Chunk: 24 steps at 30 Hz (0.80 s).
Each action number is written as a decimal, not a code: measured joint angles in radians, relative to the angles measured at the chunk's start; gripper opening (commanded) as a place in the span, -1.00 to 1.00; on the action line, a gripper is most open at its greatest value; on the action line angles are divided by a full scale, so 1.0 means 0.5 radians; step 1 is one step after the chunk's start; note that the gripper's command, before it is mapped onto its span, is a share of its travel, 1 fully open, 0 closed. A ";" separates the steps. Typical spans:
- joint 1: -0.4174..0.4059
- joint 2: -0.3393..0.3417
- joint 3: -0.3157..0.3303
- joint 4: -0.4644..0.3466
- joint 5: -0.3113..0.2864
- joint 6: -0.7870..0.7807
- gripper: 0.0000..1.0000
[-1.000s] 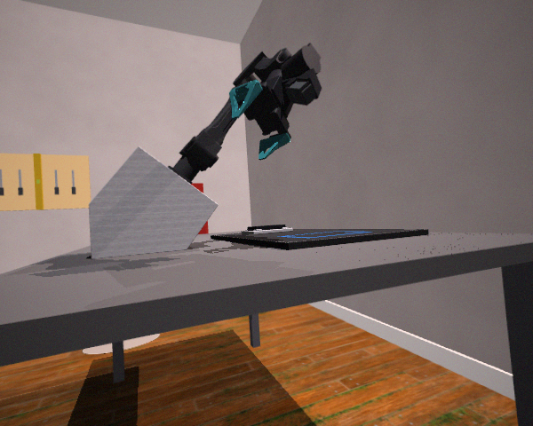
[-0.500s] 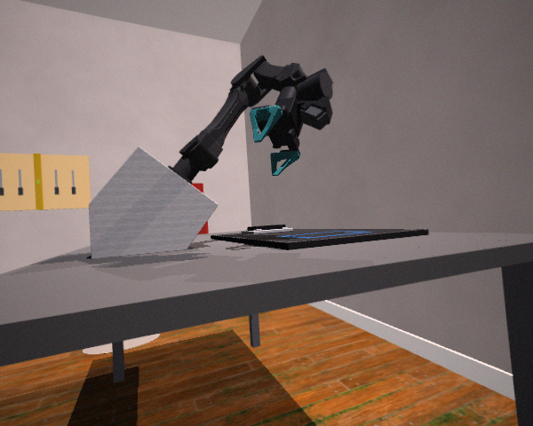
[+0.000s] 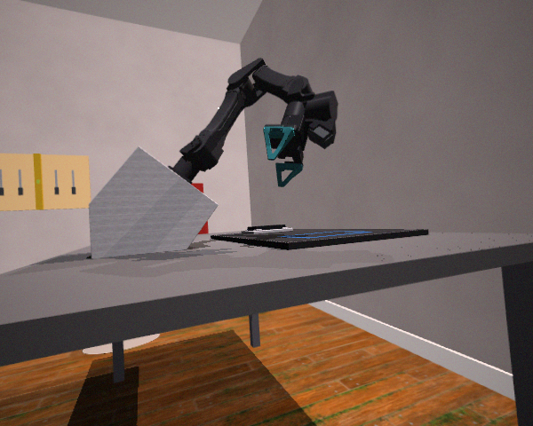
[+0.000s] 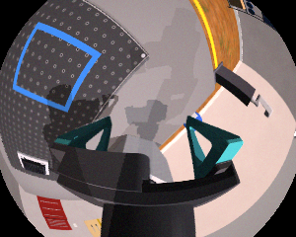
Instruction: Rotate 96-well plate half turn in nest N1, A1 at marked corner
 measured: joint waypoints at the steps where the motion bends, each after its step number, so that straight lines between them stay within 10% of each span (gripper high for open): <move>1: 0.035 -0.012 -0.005 -0.010 0.004 0.018 1.00; 24: 0.717 -0.220 -0.037 -0.275 0.001 0.134 1.00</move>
